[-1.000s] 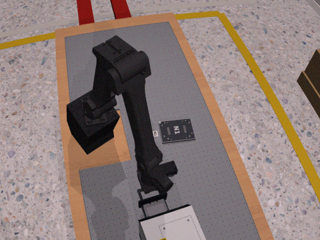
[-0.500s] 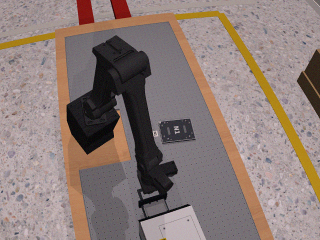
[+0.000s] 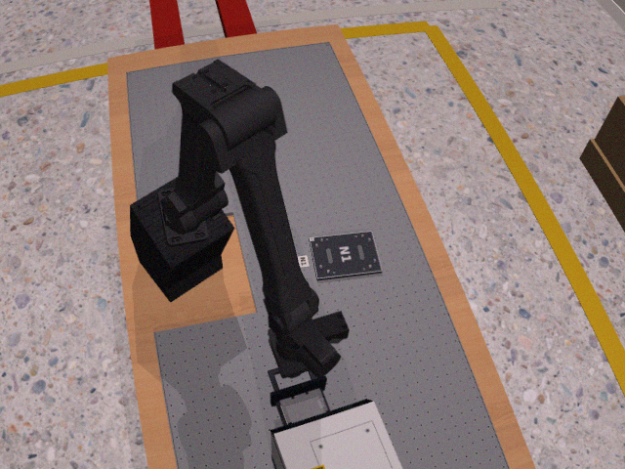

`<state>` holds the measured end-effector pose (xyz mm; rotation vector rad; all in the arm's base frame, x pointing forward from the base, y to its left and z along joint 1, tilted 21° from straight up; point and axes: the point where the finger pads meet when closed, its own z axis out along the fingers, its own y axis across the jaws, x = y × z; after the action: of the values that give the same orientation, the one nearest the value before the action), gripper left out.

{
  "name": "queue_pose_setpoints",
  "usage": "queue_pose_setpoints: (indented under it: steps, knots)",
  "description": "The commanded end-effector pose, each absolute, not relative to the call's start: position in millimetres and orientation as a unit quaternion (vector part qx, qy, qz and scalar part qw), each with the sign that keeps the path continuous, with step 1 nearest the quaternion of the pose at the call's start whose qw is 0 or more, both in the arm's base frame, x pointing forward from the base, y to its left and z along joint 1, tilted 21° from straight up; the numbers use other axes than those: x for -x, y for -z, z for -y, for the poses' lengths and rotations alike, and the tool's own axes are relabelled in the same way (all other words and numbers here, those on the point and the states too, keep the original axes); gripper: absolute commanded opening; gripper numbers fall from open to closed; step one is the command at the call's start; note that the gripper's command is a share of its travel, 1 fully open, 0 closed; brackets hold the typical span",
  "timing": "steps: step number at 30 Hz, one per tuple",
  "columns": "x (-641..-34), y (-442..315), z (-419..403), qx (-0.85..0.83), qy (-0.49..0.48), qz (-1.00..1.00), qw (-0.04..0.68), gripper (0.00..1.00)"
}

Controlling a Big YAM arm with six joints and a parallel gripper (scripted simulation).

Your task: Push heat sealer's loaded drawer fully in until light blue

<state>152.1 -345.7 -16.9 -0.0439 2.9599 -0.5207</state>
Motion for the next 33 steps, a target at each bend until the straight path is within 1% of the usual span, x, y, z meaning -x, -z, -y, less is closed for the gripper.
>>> queue_pose_setpoints:
  steps: [1,30,31,33]
  knots:
    - [-147,10,342,0.013,0.171,-0.983,0.066,0.45]
    - [-148,-36,339,0.013,0.182,-0.981,0.072,0.45]
    - [-153,-29,330,0.018,0.184,-0.979,0.085,0.3]
    - [-162,-31,330,0.022,0.201,-0.974,0.103,0.3]
